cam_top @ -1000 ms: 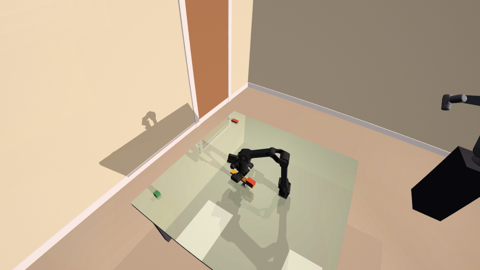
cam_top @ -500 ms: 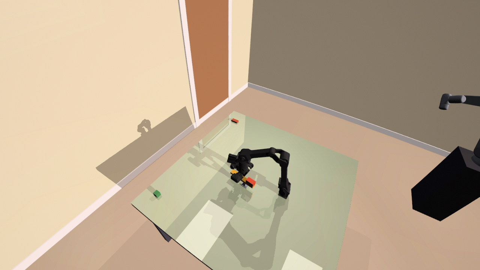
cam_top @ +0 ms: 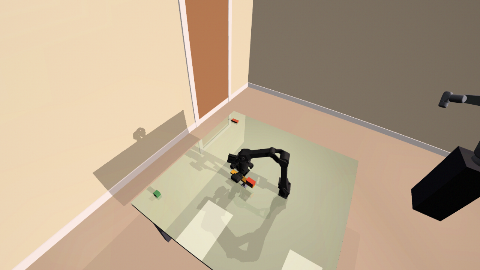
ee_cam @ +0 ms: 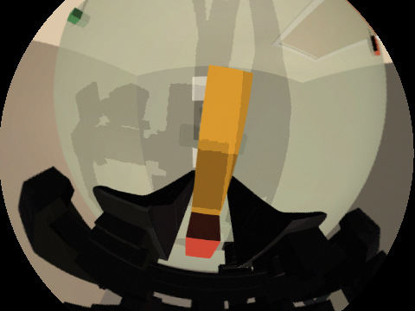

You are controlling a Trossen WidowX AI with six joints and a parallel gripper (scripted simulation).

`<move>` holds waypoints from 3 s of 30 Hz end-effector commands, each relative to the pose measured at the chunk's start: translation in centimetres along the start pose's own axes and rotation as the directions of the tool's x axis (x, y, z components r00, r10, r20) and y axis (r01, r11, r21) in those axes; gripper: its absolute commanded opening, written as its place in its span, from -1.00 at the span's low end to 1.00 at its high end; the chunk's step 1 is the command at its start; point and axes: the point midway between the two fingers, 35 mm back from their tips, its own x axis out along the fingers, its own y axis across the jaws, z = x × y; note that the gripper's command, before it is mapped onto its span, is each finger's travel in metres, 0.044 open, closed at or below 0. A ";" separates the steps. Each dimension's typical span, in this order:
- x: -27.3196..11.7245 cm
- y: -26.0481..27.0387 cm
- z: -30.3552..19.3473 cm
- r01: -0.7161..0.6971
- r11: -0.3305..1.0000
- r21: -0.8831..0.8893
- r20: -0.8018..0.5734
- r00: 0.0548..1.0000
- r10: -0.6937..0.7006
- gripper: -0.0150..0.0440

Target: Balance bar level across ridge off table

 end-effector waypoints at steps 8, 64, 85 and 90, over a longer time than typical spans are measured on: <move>0.0 0.0 0.0 0.000 1.000 0.000 0.000 1.000 0.000 -0.49; 0.0 0.0 0.0 0.000 1.000 0.000 0.000 1.000 0.000 0.09; 0.0 0.0 0.0 0.000 1.000 0.000 0.000 1.000 0.000 0.76; 0.0 0.0 0.0 0.000 1.000 0.000 0.000 1.000 0.000 1.00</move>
